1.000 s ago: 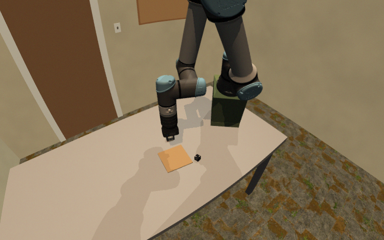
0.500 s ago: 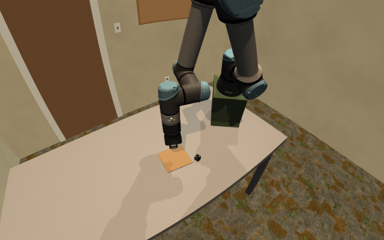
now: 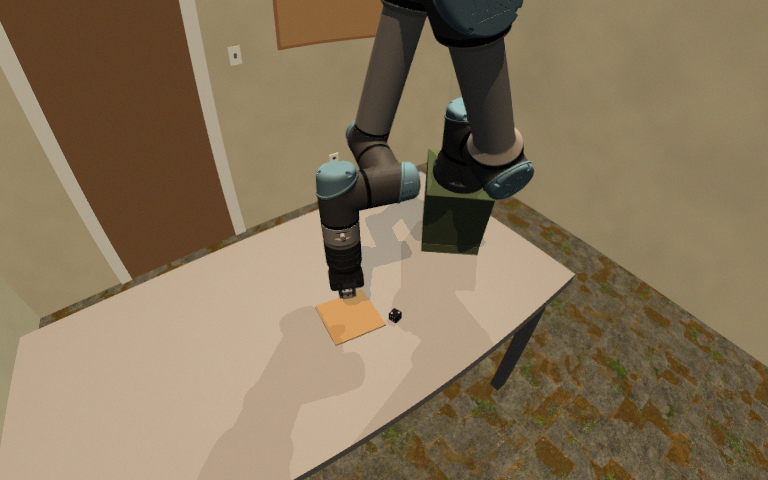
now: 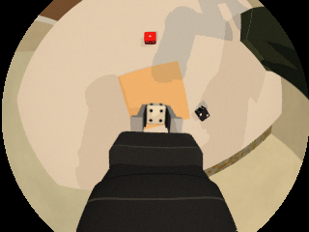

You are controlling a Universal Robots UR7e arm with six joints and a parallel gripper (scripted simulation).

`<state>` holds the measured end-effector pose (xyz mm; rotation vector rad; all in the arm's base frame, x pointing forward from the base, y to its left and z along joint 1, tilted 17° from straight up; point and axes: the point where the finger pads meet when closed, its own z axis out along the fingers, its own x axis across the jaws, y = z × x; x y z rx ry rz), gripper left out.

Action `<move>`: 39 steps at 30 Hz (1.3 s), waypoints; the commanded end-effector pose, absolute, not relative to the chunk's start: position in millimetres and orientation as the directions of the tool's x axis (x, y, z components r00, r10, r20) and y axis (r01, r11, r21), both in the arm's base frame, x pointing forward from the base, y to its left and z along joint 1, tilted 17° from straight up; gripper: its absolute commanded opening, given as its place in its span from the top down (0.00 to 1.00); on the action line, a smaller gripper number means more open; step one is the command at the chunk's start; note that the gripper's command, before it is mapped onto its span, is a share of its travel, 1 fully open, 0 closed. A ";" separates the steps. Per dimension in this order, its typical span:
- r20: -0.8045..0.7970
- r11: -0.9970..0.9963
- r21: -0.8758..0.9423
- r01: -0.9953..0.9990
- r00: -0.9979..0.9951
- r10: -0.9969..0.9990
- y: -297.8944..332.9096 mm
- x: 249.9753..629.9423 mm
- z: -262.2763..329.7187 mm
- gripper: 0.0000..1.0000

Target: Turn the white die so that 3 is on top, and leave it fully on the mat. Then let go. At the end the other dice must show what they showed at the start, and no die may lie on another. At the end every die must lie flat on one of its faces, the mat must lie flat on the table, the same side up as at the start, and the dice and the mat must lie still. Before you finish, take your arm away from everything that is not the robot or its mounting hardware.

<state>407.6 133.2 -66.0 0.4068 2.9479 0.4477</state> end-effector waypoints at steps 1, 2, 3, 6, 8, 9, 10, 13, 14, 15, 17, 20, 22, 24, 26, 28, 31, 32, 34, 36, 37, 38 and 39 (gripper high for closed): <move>-0.089 0.907 0.350 0.237 -0.955 0.283 132.7 407.6 -66.4 0.51; -0.089 0.901 0.365 0.234 -0.955 0.283 132.6 407.6 -66.4 0.51; -0.090 0.895 0.381 0.230 -0.955 0.284 132.6 407.7 -66.3 0.51; -0.089 0.872 0.439 0.217 -0.955 0.283 132.3 407.5 -66.9 0.51; -0.089 0.851 0.483 0.207 -0.955 0.283 132.1 407.4 -67.3 0.51; -0.090 0.838 0.508 0.201 -0.955 0.283 132.0 407.5 -67.2 0.51; -0.091 0.824 0.533 0.194 -0.955 0.284 131.8 407.6 -67.1 0.51; -0.089 0.808 0.559 0.186 -0.955 0.282 131.8 407.2 -67.9 0.51; -0.088 0.790 0.586 0.179 -0.955 0.282 131.7 407.1 -68.2 0.51; -0.090 0.771 0.614 0.170 -0.955 0.282 131.5 407.3 -68.1 0.51; -0.089 0.729 0.667 0.152 -0.956 0.281 131.3 407.1 -68.8 0.51; -0.091 0.658 0.742 0.124 -0.955 0.283 130.8 407.3 -69.2 0.51; -0.089 0.612 0.783 0.106 -0.956 0.280 130.9 406.9 -70.0 0.51; -0.092 0.564 0.821 0.089 -0.955 0.283 130.4 407.5 -69.9 0.51; -0.089 0.520 0.851 0.072 -0.956 0.279 130.6 407.0 -70.9 0.51; -0.090 0.498 0.865 0.065 -0.956 0.280 130.5 407.1 -70.9 0.51; -0.092 0.455 0.889 0.050 -0.955 0.283 130.0 407.6 -70.8 0.51; -0.091 0.437 0.899 0.043 -0.955 0.281 130.1 407.3 -71.3 0.51; -0.090 0.402 0.915 0.031 -0.956 0.280 130.1 407.1 -71.8 0.51; -0.091 0.368 0.930 0.020 -0.955 0.281 129.8 407.3 -71.7 0.51; -0.092 0.352 0.936 0.015 -0.955 0.283 129.6 407.6 -71.4 0.51; -0.092 0.338 0.941 0.010 -0.954 0.284 129.5 407.6 -71.4 0.51; -0.091 0.325 0.946 0.005 -0.955 0.282 129.5 407.5 -71.9 0.51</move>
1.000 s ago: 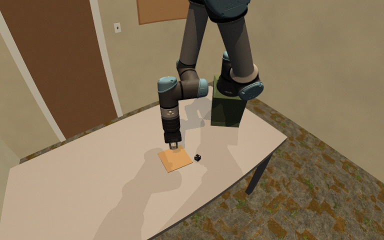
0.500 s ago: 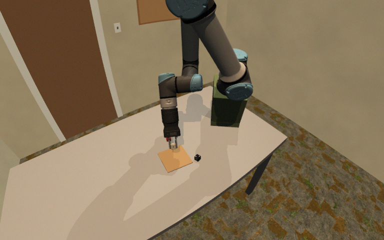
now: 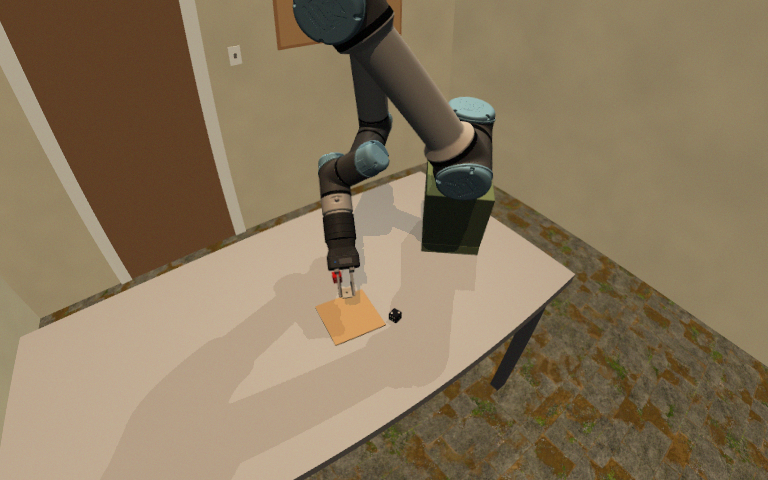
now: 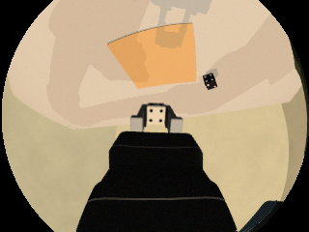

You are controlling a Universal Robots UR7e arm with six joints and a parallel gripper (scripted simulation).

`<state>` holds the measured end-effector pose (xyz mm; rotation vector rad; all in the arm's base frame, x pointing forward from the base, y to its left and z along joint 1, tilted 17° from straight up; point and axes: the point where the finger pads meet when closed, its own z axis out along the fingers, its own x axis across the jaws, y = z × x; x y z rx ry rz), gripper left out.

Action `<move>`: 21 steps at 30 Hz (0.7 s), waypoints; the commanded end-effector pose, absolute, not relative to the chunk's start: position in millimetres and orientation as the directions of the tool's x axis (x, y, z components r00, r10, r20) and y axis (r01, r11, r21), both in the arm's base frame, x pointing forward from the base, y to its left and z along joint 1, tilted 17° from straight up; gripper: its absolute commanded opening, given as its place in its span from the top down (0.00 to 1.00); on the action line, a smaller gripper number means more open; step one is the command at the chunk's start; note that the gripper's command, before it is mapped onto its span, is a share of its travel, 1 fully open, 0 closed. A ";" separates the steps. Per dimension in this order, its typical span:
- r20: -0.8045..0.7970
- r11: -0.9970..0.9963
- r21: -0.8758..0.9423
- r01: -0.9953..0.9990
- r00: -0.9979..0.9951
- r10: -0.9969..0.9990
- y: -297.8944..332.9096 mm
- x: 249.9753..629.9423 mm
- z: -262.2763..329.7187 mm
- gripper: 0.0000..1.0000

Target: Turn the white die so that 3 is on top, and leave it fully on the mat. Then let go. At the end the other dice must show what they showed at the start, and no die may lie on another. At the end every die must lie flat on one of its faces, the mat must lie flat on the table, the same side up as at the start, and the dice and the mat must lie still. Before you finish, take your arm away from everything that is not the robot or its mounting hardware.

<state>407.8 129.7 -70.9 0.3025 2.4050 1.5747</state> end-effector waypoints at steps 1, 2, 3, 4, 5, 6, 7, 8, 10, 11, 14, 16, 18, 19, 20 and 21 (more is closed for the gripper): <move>-0.091 0.313 0.950 0.001 -0.955 0.281 129.6 407.3 -72.2 0.51; -0.091 0.301 0.954 -0.002 -0.955 0.281 129.6 407.2 -72.4 0.51; -0.091 0.290 0.957 -0.006 -0.956 0.281 129.6 407.2 -72.5 0.51; -0.091 0.280 0.960 -0.009 -0.956 0.281 129.6 407.2 -72.5 0.51; -0.091 0.271 0.963 -0.012 -0.955 0.281 129.5 407.2 -72.5 0.51; -0.091 0.271 0.963 -0.012 -0.955 0.281 129.5 407.2 -72.5 0.51; -0.091 0.271 0.963 -0.012 -0.955 0.281 129.5 407.2 -72.5 0.51; -0.091 0.262 0.965 -0.015 -0.955 0.281 129.5 407.2 -72.5 0.51; -0.092 0.248 0.969 -0.020 -0.955 0.282 129.3 407.3 -72.3 0.51; -0.092 0.242 0.970 -0.022 -0.955 0.283 129.2 407.4 -72.2 0.51; -0.092 0.228 0.973 -0.026 -0.954 0.285 129.0 407.5 -71.9 0.51; -0.092 0.223 0.974 -0.028 -0.954 0.285 128.9 407.6 -71.8 0.51; -0.092 0.220 0.975 -0.028 -0.954 0.286 128.9 407.7 -71.7 0.51; -0.092 0.220 0.975 -0.029 -0.954 0.286 128.9 407.7 -71.7 0.51; -0.093 0.219 0.975 -0.029 -0.954 0.286 128.9 407.7 -71.7 0.51; -0.093 0.219 0.975 -0.029 -0.954 0.286 128.9 407.7 -71.7 0.51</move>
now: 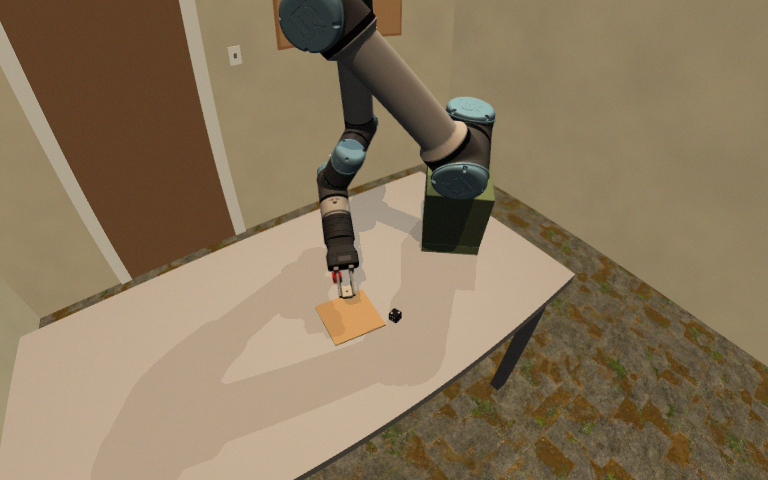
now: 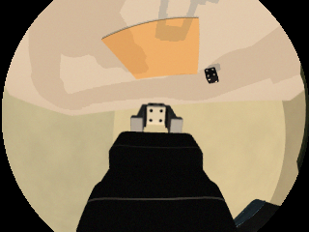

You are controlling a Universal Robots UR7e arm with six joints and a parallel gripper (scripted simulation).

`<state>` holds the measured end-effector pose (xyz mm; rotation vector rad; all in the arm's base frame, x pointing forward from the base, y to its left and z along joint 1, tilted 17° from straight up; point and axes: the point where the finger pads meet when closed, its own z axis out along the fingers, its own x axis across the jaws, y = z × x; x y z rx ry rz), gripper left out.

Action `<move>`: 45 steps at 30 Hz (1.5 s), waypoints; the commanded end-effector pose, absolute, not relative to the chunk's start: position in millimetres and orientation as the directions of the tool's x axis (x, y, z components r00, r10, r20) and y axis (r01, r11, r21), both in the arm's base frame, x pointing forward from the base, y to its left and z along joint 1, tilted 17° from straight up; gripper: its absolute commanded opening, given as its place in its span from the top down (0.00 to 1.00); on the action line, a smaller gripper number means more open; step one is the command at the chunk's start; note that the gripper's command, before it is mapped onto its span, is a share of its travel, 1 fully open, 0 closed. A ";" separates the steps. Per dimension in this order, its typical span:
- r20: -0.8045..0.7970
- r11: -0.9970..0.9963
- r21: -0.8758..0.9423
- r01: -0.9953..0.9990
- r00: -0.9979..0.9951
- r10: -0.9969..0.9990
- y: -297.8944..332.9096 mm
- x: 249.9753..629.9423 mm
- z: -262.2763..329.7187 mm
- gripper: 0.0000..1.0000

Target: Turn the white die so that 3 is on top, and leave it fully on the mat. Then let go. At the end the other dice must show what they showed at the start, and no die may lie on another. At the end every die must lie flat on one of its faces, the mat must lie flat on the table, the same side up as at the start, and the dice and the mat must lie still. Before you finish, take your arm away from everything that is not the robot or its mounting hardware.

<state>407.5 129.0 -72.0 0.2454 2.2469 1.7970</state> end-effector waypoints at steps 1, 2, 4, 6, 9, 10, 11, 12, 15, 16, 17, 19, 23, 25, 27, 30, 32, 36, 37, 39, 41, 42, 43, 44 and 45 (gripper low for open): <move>-0.093 0.219 0.975 -0.029 -0.954 0.286 128.9 407.7 -71.7 0.51; -0.093 0.219 0.975 -0.029 -0.954 0.286 128.9 407.7 -71.7 0.51; -0.093 0.219 0.975 -0.029 -0.954 0.286 128.9 407.7 -71.7 0.51; -0.092 0.219 0.975 -0.029 -0.954 0.286 128.9 407.8 -72.0 0.51; -0.092 0.219 0.975 -0.029 -0.954 0.285 129.4 408.1 -74.1 0.51; -0.092 0.219 0.975 -0.029 -0.954 0.285 129.7 408.3 -75.3 0.51; -0.092 0.219 0.975 -0.029 -0.954 0.284 130.0 408.5 -76.9 0.51; -0.092 0.219 0.975 -0.029 -0.954 0.284 130.5 408.8 -78.7 0.51; -0.092 0.219 0.975 -0.029 -0.954 0.284 132.1 410.0 -85.8 0.51; -0.092 0.219 0.975 -0.029 -0.954 0.284 132.7 410.5 -88.7 0.51; -0.092 0.219 0.975 -0.029 -0.954 0.284 133.4 411.0 -91.7 0.51; -0.092 0.219 0.975 -0.029 -0.954 0.284 134.2 411.5 -95.0 0.51; -0.092 0.219 0.975 -0.029 -0.954 0.284 136.6 413.2 -105.4 0.51; -0.092 0.219 0.975 -0.029 -0.954 0.284 138.2 414.4 -112.5 0.51; -0.092 0.219 0.975 -0.029 -0.954 0.284 139.8 415.5 -119.4 0.51; -0.092 0.219 0.975 -0.029 -0.954 0.284 141.8 417.0 -128.3 0.51; -0.092 0.219 0.975 -0.029 -0.954 0.284 142.9 417.7 -133.1 0.51; -0.092 0.219 0.975 -0.029 -0.954 0.284 144.0 418.5 -137.9 0.51; -0.092 0.219 0.975 -0.029 -0.954 0.284 144.0 418.5 -137.9 0.51; -0.092 0.219 0.975 -0.029 -0.954 0.284 144.4 418.8 -139.6 0.51; -0.092 0.219 0.975 -0.029 -0.954 0.284 144.6 418.9 -140.3 0.51; -0.092 0.219 0.975 -0.029 -0.954 0.284 144.6 418.9 -140.4 0.51; -0.092 0.219 0.975 -0.029 -0.954 0.284 144.6 418.9 -140.4 0.51; -0.092 0.219 0.975 -0.029 -0.954 0.284 144.6 418.9 -140.4 0.51; -0.092 0.219 0.975 -0.029 -0.954 0.284 144.6 418.9 -140.4 0.51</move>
